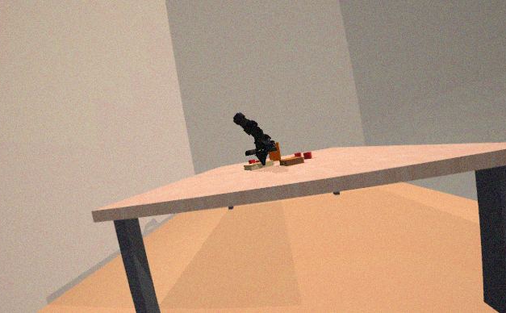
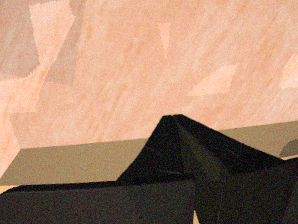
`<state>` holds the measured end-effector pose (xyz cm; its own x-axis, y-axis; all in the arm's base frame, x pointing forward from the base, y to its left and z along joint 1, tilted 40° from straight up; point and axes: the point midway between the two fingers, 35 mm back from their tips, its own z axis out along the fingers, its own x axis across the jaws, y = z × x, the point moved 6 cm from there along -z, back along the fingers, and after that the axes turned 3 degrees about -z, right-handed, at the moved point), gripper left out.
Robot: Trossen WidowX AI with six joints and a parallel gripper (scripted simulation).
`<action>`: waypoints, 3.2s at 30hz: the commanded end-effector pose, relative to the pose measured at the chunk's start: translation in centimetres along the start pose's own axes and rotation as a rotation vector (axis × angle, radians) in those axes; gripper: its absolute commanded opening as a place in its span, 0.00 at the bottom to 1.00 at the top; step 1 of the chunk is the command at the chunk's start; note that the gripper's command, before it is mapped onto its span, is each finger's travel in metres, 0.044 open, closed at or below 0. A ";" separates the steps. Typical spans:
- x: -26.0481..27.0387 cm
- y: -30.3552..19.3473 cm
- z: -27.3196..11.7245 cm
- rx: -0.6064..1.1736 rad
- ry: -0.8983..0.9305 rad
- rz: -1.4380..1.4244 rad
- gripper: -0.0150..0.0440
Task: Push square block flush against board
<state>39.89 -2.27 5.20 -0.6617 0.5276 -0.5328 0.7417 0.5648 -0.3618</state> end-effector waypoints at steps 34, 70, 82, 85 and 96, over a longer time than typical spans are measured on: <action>-0.3 2.2 0.6 0.019 0.009 0.000 0.25; -2.3 2.2 -4.8 0.017 0.013 0.256 0.25; -5.4 -1.5 -4.8 0.019 0.012 0.667 0.25; -6.1 -2.4 -4.8 0.020 0.011 0.769 0.25; -8.3 -5.9 -4.9 0.022 0.002 1.145 0.25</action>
<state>41.04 -5.71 14.94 0.2848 0.7532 -0.5930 0.9538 -0.1609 0.2538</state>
